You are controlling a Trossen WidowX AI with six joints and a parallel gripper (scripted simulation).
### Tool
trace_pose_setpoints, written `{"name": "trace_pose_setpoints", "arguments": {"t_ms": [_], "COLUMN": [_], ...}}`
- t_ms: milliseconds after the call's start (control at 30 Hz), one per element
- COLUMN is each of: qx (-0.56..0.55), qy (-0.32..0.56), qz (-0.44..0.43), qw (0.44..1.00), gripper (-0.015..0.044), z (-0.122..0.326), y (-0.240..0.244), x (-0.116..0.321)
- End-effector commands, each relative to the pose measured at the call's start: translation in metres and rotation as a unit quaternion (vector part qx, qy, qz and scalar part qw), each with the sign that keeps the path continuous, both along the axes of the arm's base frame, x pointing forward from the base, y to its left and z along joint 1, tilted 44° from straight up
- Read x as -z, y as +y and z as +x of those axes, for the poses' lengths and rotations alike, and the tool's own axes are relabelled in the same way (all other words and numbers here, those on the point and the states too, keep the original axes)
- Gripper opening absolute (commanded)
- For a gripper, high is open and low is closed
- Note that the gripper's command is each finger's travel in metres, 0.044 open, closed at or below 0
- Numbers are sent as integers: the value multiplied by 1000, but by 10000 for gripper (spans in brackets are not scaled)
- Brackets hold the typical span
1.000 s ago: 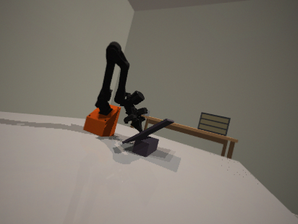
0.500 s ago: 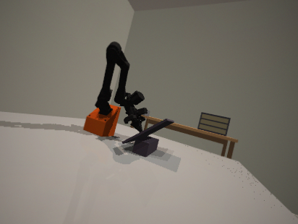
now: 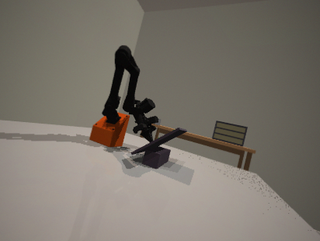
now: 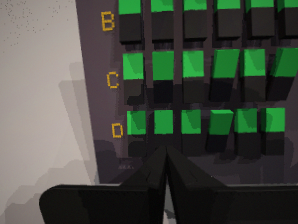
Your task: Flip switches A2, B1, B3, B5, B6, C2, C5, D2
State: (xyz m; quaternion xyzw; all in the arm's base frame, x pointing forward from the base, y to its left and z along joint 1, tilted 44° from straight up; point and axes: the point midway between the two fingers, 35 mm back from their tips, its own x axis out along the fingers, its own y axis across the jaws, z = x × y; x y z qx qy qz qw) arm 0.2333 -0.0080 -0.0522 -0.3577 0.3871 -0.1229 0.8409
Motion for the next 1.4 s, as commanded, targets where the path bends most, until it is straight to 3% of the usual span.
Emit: {"name": "trace_pose_setpoints", "arguments": {"t_ms": [0,933,1367], "qx": [-3,-3,6], "qy": [-1,-1,9], "qz": [2,2,3], "qw": [1000,1000,1000], "gripper": [0,0,0], "z": [2,5,-37], "y": [1,-1,34], "x": [0,2,-36]}}
